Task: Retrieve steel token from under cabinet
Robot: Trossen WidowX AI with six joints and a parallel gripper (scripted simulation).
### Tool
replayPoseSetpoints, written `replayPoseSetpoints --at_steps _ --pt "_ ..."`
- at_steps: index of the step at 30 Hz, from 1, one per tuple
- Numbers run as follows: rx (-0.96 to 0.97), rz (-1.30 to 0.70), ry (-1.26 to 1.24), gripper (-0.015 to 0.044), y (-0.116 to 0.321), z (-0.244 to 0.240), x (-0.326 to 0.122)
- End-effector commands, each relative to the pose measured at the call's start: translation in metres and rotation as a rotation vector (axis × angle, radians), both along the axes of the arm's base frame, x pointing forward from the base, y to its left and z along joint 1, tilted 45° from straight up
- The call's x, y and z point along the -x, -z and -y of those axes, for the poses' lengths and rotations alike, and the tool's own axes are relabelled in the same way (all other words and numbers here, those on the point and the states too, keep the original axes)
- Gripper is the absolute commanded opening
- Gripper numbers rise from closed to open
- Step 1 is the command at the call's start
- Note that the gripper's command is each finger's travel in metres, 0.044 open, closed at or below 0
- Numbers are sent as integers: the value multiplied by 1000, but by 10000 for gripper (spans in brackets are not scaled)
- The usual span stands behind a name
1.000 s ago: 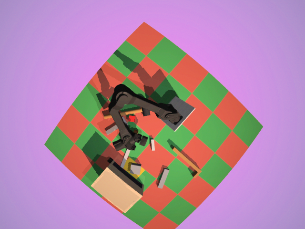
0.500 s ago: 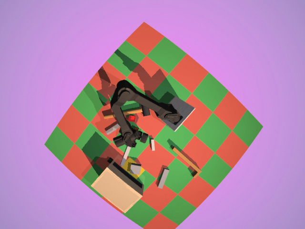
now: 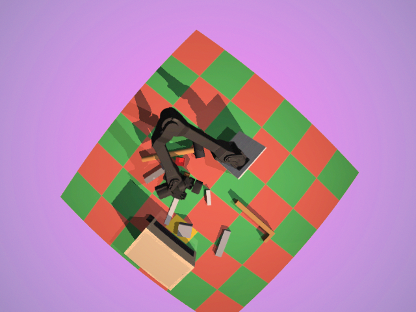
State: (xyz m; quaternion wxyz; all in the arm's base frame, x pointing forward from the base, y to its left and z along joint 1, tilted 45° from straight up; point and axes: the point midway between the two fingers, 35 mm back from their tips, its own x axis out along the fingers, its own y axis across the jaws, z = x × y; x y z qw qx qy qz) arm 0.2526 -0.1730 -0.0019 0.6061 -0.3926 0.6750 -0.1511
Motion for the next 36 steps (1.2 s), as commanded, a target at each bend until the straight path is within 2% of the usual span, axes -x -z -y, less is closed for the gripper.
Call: replayPoseSetpoints --at_steps 1,35,36 --pt "-4 10 9 0 3 -5 1" --pt "-13 47 49 0 32 -37 13" --pt "-13 45 52 26 32 -35 13"
